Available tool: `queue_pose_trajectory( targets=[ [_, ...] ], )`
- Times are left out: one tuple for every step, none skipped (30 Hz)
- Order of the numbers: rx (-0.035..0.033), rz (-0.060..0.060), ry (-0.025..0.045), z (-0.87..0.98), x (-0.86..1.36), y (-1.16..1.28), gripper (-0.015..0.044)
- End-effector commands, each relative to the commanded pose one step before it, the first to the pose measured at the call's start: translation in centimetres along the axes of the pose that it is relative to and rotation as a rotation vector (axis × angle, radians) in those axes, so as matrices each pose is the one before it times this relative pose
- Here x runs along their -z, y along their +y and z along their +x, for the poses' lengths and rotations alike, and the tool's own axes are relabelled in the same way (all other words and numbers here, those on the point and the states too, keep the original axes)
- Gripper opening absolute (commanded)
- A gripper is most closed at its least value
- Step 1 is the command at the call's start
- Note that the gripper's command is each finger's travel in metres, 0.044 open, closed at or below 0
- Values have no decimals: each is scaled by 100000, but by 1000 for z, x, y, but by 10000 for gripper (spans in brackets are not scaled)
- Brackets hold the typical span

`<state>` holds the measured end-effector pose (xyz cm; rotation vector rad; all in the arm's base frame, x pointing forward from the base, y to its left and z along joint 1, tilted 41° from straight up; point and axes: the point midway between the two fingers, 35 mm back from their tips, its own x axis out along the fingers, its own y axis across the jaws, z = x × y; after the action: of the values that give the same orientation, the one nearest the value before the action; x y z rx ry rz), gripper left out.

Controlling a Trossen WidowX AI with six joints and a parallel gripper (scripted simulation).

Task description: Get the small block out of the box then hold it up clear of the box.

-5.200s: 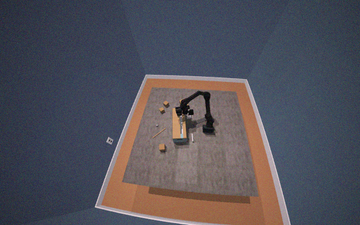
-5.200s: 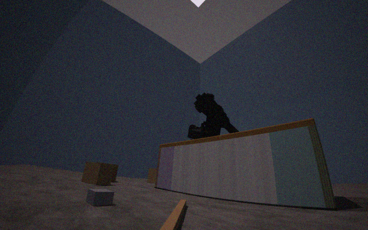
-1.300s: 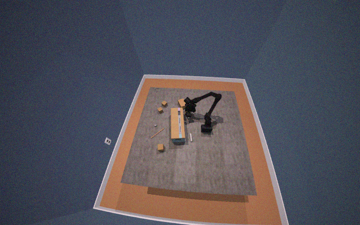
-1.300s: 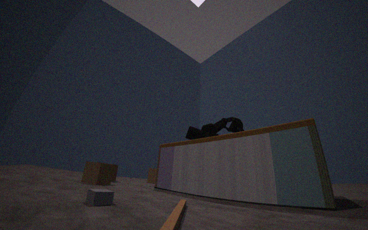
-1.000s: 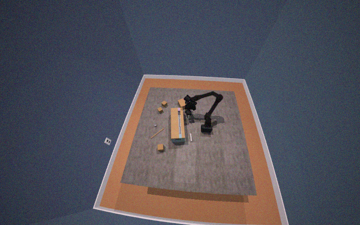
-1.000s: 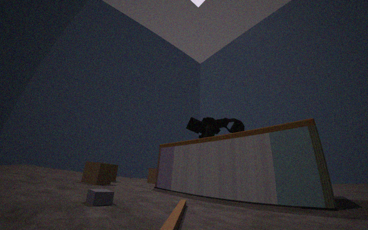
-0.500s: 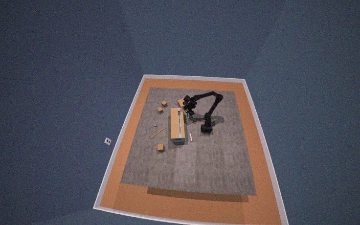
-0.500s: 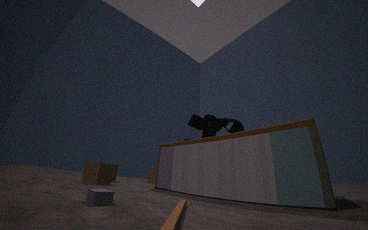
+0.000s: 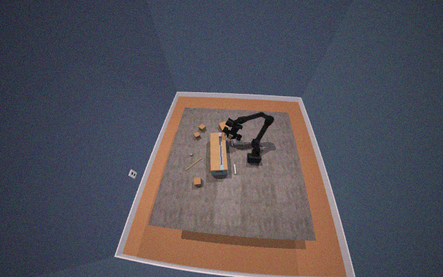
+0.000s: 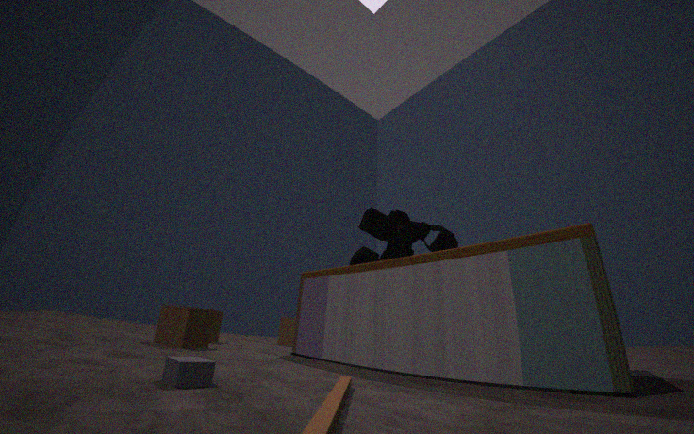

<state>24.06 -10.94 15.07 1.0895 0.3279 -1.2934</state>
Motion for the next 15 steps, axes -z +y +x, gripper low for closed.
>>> queue_pose_trajectory(
  targets=[
    [455,-17127,-830,-298,276,47,0],
    [170,-4235,-142,-64,70,-20,0],
    [172,-4236,-140,-64,70,-17,0],
    [173,-4238,-137,-65,69,-14,0],
    [175,-4240,-135,-65,69,-11,0],
    [176,-4241,-132,-66,68,-8,0],
    [178,-4243,-130,-66,68,-6,0],
    [180,-4244,-128,-67,67,-3,0],
    [182,-4246,-126,-67,66,0,0],
    [183,-4247,-123,-67,65,2,0],
    [185,-4249,-121,-68,64,5,0],
    [187,-4250,-119,-68,63,7,0],
    [190,-4252,-117,-69,61,9,0],
    [192,-4253,-115,-69,60,12,0],
    [194,-4254,-113,-70,59,14,0]
  ],
)
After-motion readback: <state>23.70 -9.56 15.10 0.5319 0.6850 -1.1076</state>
